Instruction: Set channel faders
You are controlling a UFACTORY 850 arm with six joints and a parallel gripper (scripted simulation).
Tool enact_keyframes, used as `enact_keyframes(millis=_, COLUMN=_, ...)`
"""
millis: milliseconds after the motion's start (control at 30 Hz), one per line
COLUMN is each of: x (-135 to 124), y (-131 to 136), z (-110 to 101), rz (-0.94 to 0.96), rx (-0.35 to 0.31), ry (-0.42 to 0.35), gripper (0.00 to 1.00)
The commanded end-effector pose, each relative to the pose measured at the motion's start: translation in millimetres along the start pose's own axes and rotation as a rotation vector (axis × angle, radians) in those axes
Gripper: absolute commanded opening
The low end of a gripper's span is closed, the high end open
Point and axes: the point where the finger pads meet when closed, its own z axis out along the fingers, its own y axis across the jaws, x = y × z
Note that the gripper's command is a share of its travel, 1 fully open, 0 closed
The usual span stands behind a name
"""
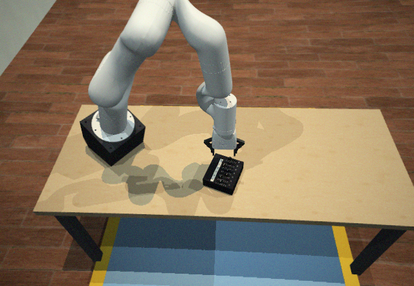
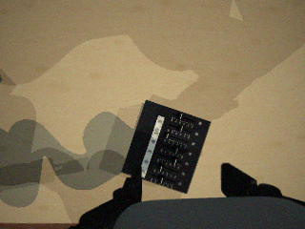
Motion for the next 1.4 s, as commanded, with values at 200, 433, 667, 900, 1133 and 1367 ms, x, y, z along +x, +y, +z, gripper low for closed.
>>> enact_keyframes(millis=200, x=0, y=0, z=0, rz=0.0, rx=-0.002, ry=-0.001, gripper=1.0)
enact_keyframes(millis=433, x=-2, y=2, z=2, rz=-0.049, rx=-0.003, ry=-0.01, gripper=1.0)
enact_keyframes(millis=667, x=-9, y=12, z=19, rz=-0.352, rx=-0.012, ry=-0.064, gripper=1.0)
enact_keyframes(millis=900, x=-11, y=43, z=49, rz=-0.801, rx=-0.044, ry=-0.131, gripper=1.0)
enact_keyframes(millis=1133, x=-2, y=62, z=64, rz=-1.16, rx=-0.106, ry=-0.188, gripper=1.0)
enact_keyframes(millis=1367, x=2, y=67, z=69, rz=-1.237, rx=-0.122, ry=-0.198, gripper=1.0)
